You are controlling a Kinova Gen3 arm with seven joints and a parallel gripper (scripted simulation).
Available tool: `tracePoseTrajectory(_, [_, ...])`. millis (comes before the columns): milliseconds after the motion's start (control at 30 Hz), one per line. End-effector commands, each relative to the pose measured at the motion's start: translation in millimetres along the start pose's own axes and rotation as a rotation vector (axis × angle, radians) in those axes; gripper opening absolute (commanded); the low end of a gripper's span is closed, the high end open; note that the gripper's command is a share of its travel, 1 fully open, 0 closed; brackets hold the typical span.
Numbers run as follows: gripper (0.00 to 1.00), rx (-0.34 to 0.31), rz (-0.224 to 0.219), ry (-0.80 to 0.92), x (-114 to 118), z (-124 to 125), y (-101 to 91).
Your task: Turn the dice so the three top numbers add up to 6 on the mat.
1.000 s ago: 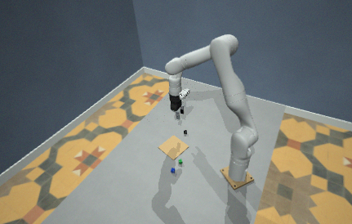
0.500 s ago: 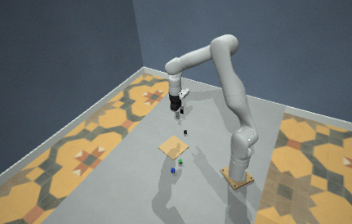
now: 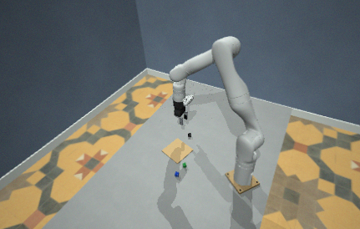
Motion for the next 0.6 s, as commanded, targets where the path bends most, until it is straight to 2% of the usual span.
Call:
tracePoseTrajectory(0, [1.00, 0.017, -0.006, -0.002, 2, 5, 20.3])
tracePoseTrajectory(167, [1.00, 0.017, -0.006, -0.002, 2, 5, 52.9])
tracePoseTrajectory(300, [1.00, 0.017, -0.006, -0.002, 2, 6, 71.9])
tracePoseTrajectory(567, [1.00, 0.017, -0.006, -0.002, 2, 6, 81.3])
Point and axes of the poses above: the point where the finger pads meet when closed, its own y axis out along the fingers, its own x axis across the jaws, z = x × y, the point moved 1 cm from there along -y, back along the fingers, and after that the axes turned 1 degree about -y, right-handed, at the moved point
